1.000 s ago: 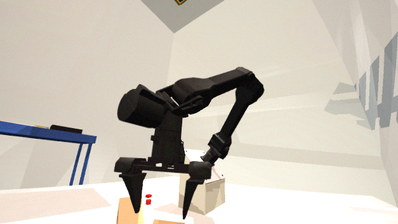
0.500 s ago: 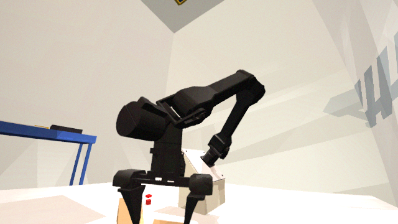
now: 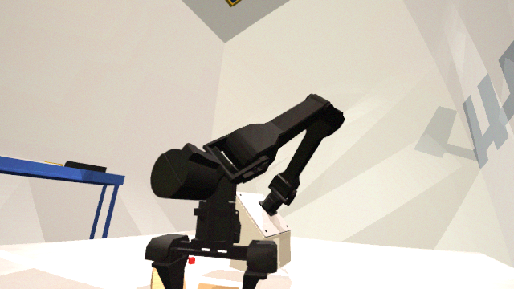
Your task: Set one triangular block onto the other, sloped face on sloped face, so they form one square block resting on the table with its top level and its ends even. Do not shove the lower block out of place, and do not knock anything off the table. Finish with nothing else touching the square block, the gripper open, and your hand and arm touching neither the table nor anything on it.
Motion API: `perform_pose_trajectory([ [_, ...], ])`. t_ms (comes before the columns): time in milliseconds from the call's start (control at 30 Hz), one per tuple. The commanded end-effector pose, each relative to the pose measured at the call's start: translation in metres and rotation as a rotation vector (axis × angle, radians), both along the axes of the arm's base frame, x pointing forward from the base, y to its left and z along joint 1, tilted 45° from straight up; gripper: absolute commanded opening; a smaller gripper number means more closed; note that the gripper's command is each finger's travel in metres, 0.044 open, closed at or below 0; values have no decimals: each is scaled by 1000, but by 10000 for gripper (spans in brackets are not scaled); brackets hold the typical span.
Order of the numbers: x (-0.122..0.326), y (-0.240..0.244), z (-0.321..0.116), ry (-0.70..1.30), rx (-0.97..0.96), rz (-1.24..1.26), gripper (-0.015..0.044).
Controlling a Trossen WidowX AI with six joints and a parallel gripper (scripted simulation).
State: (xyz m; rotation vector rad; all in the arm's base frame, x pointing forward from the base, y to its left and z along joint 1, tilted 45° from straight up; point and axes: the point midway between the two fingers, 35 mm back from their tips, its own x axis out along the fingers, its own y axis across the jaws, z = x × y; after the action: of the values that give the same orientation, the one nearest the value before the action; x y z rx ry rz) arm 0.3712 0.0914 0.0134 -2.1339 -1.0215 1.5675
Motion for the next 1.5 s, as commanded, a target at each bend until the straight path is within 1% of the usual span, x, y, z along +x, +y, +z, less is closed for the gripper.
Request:
perform_pose_trajectory([
  [0, -2, 6, -7, 11, -2, -1, 440],
  [300, -2, 16, -14, 11, 1, -1, 440],
  [467, -2, 16, -14, 11, 1, -1, 309],
  [733, -2, 16, -14, 11, 1, -1, 255],
  [900, -2, 14, -12, 11, 1, 0, 124],
  [1067, -5, 0, 3, 9, 3, 2, 0],
  [1467, -5, -5, 6, -10, -5, 14, 0],
])
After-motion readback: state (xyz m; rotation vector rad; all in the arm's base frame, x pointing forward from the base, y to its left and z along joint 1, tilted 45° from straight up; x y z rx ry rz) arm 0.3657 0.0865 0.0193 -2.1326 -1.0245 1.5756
